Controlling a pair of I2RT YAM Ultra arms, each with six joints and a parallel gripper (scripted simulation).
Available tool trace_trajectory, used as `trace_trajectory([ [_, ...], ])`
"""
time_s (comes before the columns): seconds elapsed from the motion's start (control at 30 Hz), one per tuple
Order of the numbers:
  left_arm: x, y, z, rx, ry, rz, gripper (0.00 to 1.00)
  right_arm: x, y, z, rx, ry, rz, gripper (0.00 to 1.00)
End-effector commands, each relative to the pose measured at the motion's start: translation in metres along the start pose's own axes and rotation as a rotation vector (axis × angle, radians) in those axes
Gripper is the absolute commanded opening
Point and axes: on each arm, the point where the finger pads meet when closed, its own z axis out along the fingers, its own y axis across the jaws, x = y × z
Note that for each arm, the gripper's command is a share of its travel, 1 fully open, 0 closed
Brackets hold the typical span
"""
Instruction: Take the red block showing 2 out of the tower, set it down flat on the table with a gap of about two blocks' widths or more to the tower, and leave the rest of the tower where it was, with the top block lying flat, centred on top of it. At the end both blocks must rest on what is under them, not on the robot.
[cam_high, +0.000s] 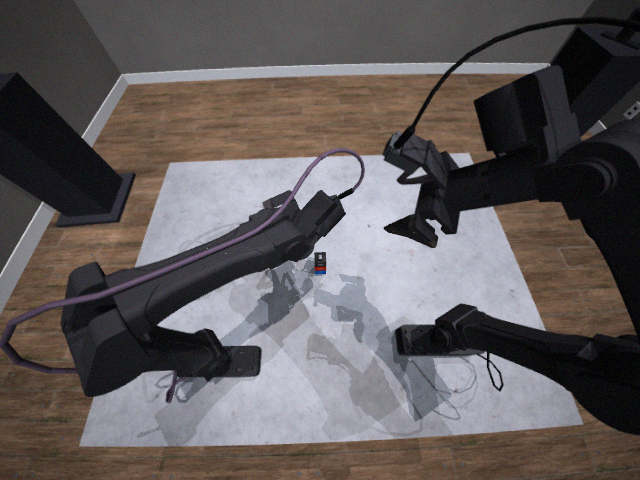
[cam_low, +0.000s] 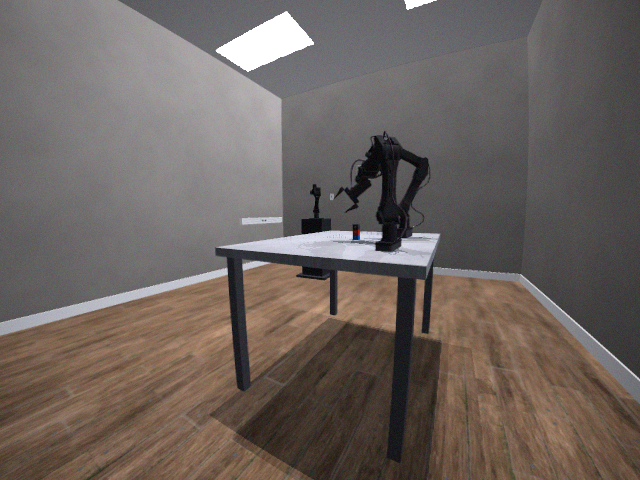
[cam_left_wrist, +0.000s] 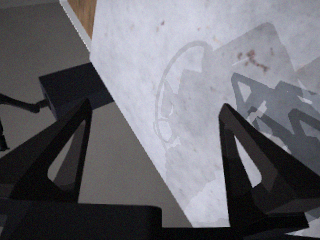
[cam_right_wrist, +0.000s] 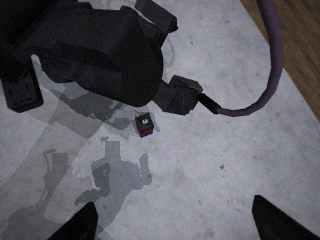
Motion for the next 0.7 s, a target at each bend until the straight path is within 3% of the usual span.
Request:
trace_trajectory([
  [0.0, -0.015, -0.018, 0.004, 0.021, -0.066, 0.229, 1.0, 0.02, 0.026, -0.012, 0.018, 0.035, 0.065, 1.0],
  [0.23, -0.025, -0.05, 0.007, 0.046, -0.114, 0.567, 1.0, 0.046, 0.058, -0.028, 0.034, 0.028, 0.08, 1.0],
  [0.33, -0.026, -0.05, 0.007, 0.044, -0.123, 0.608, 1.0, 0.05, 0.06, -0.03, 0.039, 0.03, 0.089, 1.0],
  [0.67, -0.036, -0.103, 0.01, 0.062, -0.208, 1.113, 1.0, 0.095, 0.087, -0.046, 0.064, -0.005, 0.123, 1.0],
])
